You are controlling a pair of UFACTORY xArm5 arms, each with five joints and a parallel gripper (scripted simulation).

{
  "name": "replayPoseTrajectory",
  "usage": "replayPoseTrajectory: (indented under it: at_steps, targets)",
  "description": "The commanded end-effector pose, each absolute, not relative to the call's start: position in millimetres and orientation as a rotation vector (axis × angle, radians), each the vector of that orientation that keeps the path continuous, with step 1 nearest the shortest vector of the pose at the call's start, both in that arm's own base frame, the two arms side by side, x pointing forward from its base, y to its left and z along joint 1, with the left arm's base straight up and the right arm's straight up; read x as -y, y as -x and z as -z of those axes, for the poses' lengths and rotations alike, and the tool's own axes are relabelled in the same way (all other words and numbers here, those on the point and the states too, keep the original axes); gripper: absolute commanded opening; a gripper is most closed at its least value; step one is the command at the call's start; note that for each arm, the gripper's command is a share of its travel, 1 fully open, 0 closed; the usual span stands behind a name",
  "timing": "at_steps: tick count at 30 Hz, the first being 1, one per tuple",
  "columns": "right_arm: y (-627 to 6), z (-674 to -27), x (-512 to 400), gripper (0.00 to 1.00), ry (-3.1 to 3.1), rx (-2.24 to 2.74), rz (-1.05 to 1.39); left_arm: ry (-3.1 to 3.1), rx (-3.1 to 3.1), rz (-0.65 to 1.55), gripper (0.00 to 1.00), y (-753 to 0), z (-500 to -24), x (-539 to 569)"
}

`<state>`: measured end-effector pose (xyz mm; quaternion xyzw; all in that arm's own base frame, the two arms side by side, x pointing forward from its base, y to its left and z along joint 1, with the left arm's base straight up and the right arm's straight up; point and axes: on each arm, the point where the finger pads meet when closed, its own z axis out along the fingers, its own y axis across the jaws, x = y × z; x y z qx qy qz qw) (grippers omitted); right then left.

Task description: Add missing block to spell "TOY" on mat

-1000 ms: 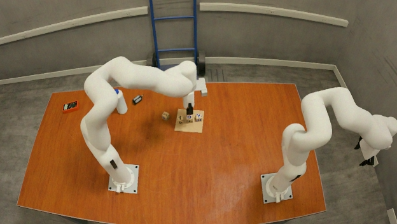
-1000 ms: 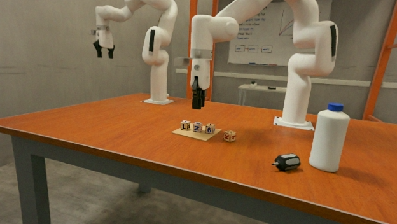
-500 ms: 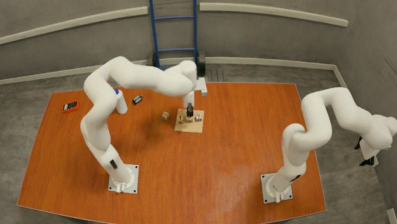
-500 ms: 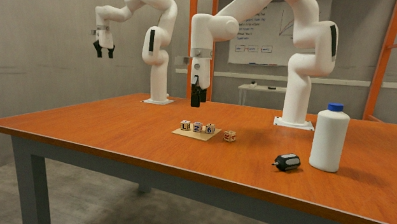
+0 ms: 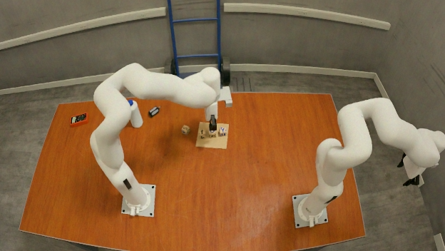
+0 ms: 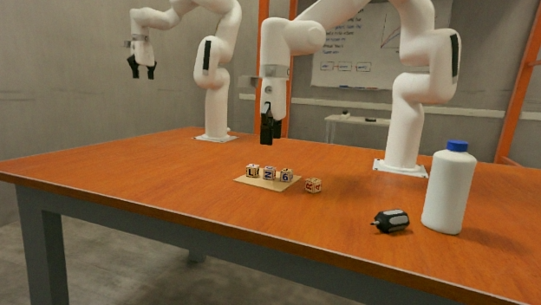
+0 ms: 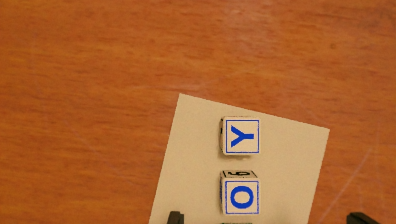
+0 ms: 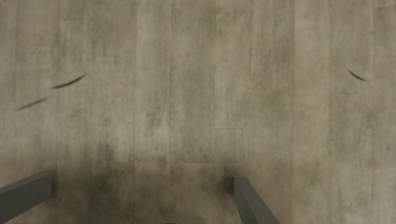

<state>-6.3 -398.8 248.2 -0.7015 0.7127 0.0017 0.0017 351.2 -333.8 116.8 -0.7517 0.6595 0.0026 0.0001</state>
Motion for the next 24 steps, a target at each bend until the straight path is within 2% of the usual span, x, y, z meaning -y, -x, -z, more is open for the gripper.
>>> replayPoseTrajectory:
  at_steps: [1,17,24]
  targets:
    - [6,-250,400,1.00,2.204,-2.239,0.000,2.362,-2.072,0.000,1.00,-352,-127,335]
    - [6,-250,400,1.00,2.204,-2.239,0.000,2.362,-2.072,0.000,1.00,-352,-190,335]
    - [6,-250,400,1.00,2.204,-2.239,0.000,2.362,-2.072,0.000,1.00,-352,-200,335]
